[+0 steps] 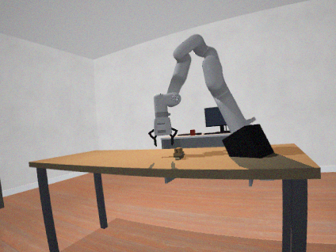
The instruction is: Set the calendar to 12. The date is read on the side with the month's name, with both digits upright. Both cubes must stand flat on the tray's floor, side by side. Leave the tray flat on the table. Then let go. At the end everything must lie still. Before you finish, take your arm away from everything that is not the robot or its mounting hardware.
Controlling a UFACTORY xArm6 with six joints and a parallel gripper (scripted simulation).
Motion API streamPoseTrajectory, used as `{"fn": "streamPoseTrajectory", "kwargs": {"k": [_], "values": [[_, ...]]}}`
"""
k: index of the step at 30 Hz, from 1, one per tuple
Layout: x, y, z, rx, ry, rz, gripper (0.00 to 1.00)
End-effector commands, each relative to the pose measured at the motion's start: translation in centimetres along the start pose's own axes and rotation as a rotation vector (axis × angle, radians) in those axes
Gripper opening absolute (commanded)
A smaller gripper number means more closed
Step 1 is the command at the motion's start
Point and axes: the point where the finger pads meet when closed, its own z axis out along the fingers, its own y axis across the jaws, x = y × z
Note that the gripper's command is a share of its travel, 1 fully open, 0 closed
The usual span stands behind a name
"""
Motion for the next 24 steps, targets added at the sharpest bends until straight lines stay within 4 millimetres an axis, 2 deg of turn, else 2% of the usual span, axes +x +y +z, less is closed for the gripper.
{"fn": "streamPoseTrajectory", "kwargs": {"k": [1,8,11,18,24], "values": [[-0.1,0.1,-0.1,-0.003,-0.001,0.021,1.00],[-0.9,-0.3,-0.1,-0.003,0.000,0.262,1.00],[-2.2,-0.8,-0.1,-0.003,0.000,0.262,1.00],[-2.3,-0.9,-0.1,-0.003,0.000,0.283,1.00],[-2.7,-1.0,-0.1,-0.003,0.000,0.510,1.00]]}}
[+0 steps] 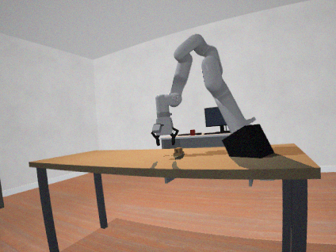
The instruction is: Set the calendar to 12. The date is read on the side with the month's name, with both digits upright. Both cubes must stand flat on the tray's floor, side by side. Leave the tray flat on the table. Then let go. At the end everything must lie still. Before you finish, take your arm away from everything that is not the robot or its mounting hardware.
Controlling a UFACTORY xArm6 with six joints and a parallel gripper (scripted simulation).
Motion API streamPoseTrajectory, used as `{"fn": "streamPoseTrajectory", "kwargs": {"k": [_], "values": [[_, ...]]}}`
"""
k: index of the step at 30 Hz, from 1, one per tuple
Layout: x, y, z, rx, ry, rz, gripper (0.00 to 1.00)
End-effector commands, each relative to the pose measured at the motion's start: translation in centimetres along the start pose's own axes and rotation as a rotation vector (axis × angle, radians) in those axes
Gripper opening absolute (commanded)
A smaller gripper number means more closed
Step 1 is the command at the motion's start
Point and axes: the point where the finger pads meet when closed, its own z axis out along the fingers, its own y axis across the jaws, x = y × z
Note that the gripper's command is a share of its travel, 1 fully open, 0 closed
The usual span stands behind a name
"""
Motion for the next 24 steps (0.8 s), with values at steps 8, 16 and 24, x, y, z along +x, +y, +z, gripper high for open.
{"fn": "streamPoseTrajectory", "kwargs": {"k": [8,16,24], "values": [[-2.2,0.0,-0.1,-0.005,-0.005,0.151,1.00],[-2.6,0.0,-0.1,-0.006,-0.004,0.357,1.00],[-4.6,0.0,-0.1,-0.006,-0.004,0.413,1.00]]}}
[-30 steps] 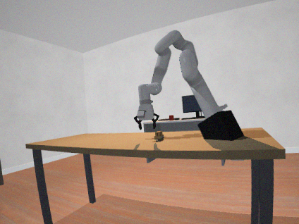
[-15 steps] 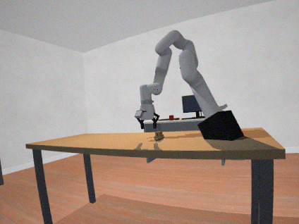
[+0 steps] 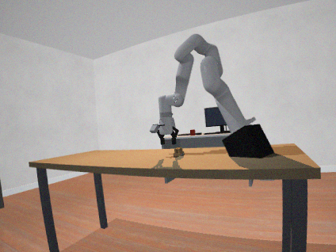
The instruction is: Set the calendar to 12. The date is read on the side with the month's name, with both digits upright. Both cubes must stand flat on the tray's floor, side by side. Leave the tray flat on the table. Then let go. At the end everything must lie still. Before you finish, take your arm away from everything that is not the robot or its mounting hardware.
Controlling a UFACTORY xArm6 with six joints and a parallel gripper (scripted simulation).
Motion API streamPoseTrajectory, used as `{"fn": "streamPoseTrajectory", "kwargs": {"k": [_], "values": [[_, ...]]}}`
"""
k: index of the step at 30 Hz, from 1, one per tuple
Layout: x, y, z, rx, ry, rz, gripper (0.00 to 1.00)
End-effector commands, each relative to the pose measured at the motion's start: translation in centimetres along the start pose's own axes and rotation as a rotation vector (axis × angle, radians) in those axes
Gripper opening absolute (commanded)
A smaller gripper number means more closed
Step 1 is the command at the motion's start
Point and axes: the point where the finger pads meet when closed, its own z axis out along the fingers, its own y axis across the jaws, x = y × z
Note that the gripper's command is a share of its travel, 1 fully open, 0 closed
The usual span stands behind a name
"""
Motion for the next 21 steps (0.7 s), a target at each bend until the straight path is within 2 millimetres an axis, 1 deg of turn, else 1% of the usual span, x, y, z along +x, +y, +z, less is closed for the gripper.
{"fn": "streamPoseTrajectory", "kwargs": {"k": [1,5,10,12,14,21], "values": [[-0.3,0.2,-0.1,-0.003,0.000,0.005,1.00],[-0.3,0.3,-0.1,-0.003,0.000,0.049,1.00],[-0.7,0.4,-0.1,-0.003,0.001,0.256,1.00],[-1.7,0.8,-0.1,-0.003,0.001,0.266,1.00],[-2.4,1.1,-0.1,-0.003,0.001,0.266,1.00],[-2.5,1.1,-0.1,-0.003,0.001,0.266,1.00]]}}
